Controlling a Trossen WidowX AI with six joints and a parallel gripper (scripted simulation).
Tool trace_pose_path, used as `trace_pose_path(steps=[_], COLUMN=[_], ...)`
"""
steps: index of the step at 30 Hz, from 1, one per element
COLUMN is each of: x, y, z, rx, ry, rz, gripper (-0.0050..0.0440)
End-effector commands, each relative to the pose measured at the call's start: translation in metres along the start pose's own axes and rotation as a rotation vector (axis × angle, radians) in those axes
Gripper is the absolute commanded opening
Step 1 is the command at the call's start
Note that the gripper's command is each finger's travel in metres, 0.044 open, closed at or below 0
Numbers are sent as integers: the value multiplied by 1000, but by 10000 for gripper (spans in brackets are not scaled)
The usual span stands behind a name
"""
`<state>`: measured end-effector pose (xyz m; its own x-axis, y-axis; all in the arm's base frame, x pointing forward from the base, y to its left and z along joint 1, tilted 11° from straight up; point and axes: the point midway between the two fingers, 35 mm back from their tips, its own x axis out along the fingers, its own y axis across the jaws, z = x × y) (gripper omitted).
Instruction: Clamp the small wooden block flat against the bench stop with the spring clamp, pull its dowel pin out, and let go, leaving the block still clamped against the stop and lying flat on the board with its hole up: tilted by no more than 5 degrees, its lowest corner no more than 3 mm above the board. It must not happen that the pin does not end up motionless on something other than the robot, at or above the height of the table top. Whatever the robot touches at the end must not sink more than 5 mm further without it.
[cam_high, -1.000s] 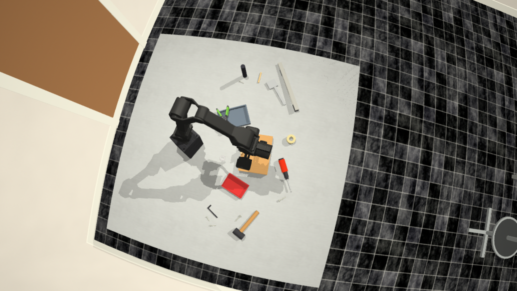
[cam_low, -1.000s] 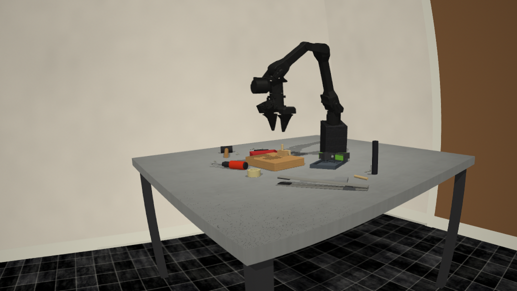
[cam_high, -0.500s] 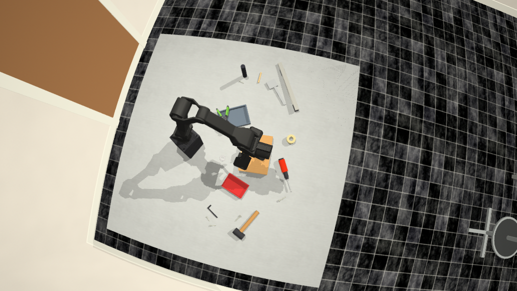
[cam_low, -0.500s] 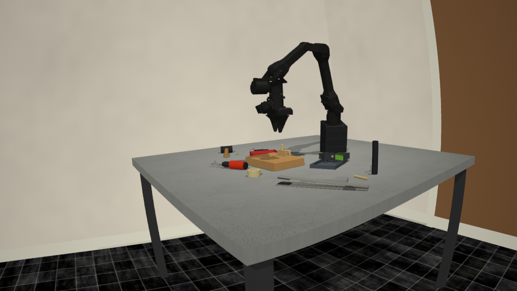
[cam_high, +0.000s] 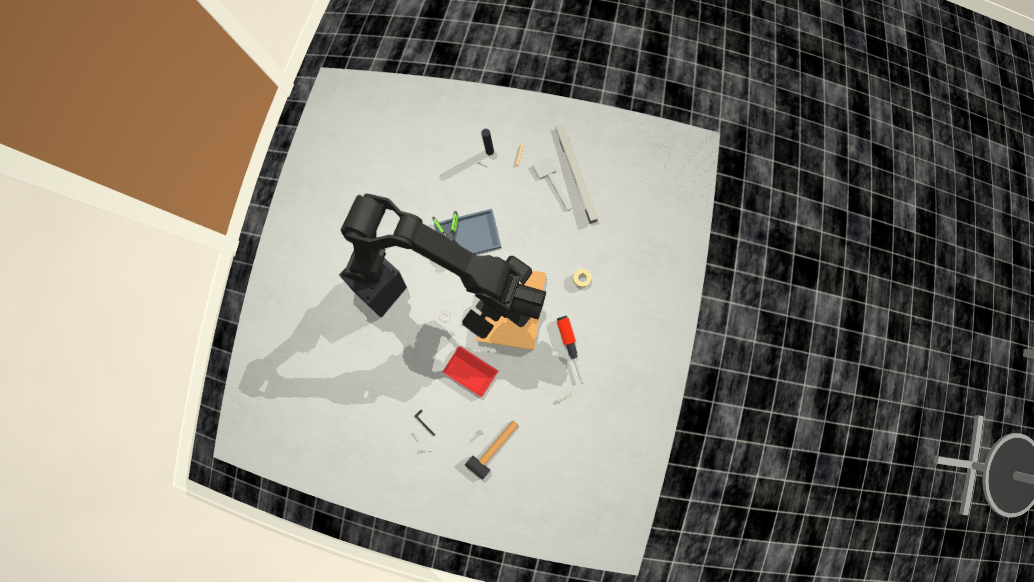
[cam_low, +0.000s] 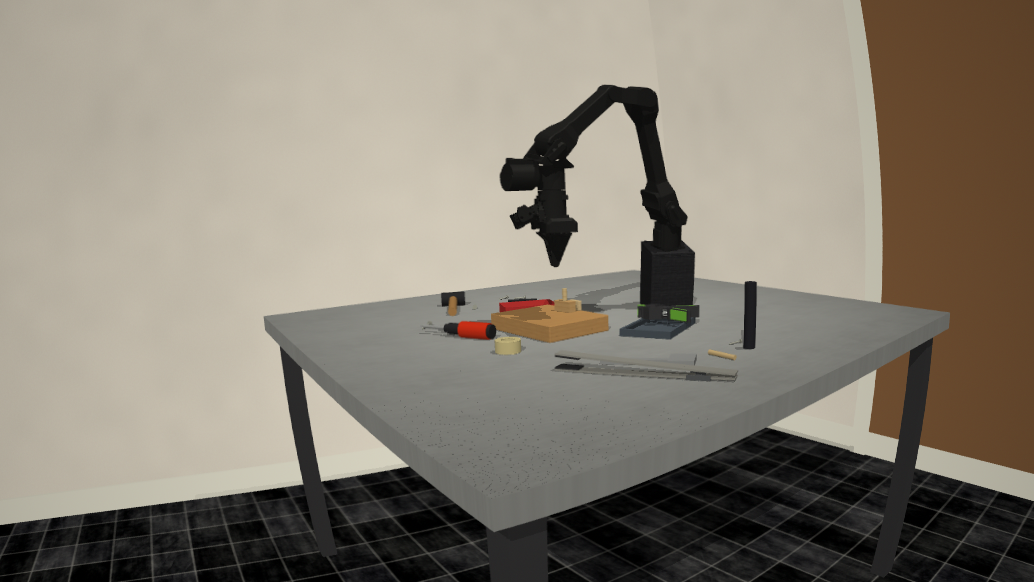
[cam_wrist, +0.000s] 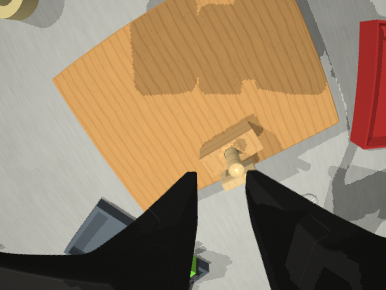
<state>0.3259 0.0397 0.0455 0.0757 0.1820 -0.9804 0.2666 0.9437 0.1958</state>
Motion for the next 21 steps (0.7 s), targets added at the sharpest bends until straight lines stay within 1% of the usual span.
trace_pose_path(steps=[1,7,21], x=[5,7,11], y=[-1,-1,0], z=[0,1,2], rx=[63,151,325], ry=[7,6,6], rz=[-5,-6,-6], gripper=[60,0,0])
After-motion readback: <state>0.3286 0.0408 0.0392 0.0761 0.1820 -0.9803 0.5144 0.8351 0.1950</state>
